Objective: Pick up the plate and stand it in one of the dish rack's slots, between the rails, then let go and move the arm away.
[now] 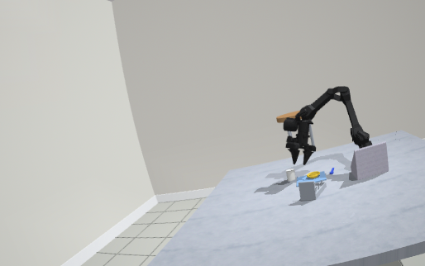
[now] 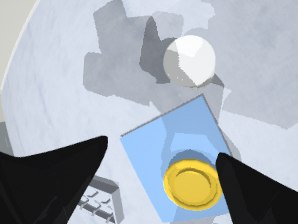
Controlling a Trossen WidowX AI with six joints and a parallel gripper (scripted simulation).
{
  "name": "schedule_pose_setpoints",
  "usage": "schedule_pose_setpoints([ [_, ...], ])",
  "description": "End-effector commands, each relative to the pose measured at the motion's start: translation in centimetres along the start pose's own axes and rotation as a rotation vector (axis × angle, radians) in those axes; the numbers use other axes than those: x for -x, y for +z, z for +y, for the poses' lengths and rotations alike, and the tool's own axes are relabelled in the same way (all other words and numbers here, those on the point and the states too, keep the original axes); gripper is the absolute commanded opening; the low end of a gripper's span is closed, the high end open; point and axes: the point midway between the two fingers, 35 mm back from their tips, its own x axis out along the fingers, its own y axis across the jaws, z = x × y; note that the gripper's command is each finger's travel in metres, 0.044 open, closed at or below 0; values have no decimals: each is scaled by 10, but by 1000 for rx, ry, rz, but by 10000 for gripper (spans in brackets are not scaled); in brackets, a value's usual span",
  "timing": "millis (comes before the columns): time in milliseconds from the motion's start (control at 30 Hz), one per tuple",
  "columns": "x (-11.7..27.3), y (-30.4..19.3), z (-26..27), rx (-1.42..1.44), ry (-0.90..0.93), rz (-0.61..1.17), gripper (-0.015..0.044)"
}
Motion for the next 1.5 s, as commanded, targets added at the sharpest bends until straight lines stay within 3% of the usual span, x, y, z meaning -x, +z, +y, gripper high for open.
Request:
schedule_pose_setpoints([
  [0, -2, -11, -1, 94, -53, 37, 400],
  [667, 2, -59, -15, 657, -323, 231, 400],
  [1467, -26, -62, -25, 662, -325, 232, 400],
])
